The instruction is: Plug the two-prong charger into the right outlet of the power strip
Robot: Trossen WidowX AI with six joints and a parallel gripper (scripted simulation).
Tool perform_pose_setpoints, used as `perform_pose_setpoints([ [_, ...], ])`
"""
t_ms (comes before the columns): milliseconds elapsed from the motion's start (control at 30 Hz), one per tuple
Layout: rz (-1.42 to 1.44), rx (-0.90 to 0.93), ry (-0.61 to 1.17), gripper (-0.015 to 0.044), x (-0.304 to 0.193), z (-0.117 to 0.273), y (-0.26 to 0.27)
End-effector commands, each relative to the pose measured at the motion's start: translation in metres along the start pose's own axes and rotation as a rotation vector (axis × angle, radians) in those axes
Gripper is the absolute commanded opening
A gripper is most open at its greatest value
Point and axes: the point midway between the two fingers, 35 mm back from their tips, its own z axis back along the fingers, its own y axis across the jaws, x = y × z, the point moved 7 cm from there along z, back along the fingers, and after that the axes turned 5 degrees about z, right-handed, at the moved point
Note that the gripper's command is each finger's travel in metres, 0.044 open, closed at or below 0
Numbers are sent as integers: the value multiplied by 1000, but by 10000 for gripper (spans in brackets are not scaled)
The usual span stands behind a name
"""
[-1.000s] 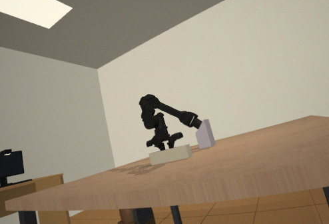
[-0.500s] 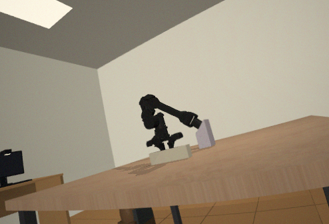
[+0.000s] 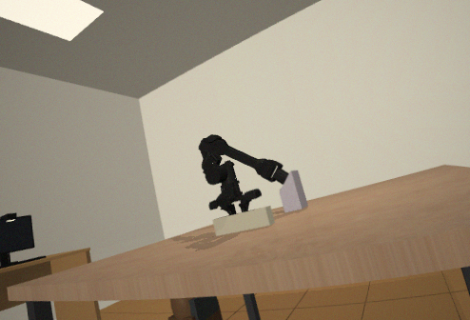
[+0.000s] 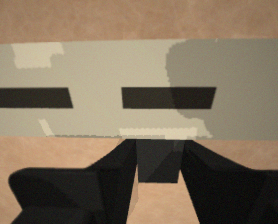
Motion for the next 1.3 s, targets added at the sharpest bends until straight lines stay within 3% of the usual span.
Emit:
perform_pose_setpoints([
  [0, -17, 0, -27, 0, 4, 5, 0],
  [1267, -17, 0, -27, 0, 6, 0, -1],
])
